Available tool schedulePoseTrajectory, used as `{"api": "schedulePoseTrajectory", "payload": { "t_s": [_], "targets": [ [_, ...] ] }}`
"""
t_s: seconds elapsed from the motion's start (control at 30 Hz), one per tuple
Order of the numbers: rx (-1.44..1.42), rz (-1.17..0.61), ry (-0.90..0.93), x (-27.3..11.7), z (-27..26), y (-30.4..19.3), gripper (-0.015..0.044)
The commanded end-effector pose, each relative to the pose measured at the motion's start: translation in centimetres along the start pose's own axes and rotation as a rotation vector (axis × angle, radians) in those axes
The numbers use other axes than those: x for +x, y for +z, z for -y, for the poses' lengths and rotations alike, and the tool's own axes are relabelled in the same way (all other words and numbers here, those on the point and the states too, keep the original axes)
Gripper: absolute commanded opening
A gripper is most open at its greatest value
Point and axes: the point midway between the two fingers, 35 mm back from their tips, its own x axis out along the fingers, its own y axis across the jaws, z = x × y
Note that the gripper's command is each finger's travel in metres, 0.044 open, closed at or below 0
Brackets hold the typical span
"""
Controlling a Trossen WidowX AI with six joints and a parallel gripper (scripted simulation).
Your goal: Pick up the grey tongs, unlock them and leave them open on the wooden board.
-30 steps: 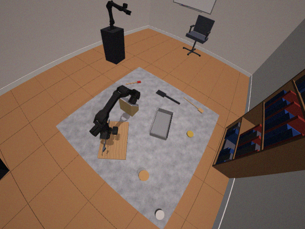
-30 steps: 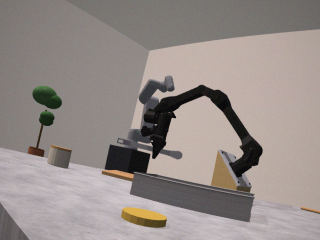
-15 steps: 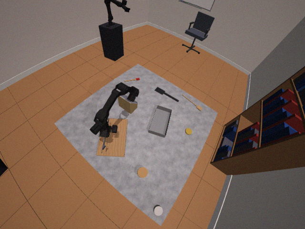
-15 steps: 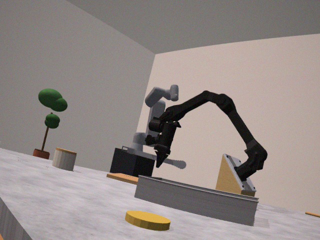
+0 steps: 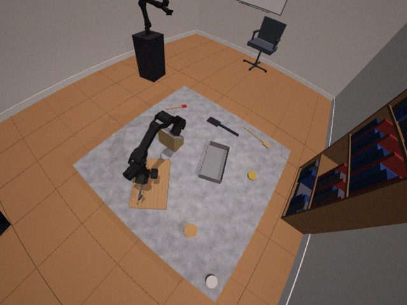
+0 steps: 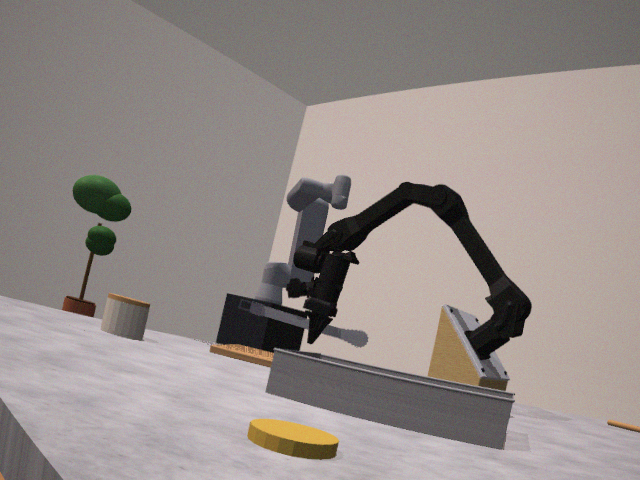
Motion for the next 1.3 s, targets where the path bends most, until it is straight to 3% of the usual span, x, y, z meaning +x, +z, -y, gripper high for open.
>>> {"api": "schedulePoseTrajectory", "payload": {
  "t_s": [0.0,0.37,1.1,1.27],
  "targets": [
    [0.005,0.005,0.001,0.7,-0.2,-0.2,-0.0150],
    [0.005,0.013,-0.003,1.6,-0.3,-0.5,-0.0150],
    [0.000,0.008,-0.005,1.5,-0.3,-0.6,0.0427],
    [-0.002,0.000,0.001,0.4,-1.3,-0.1,0.0440]
  ]
}}
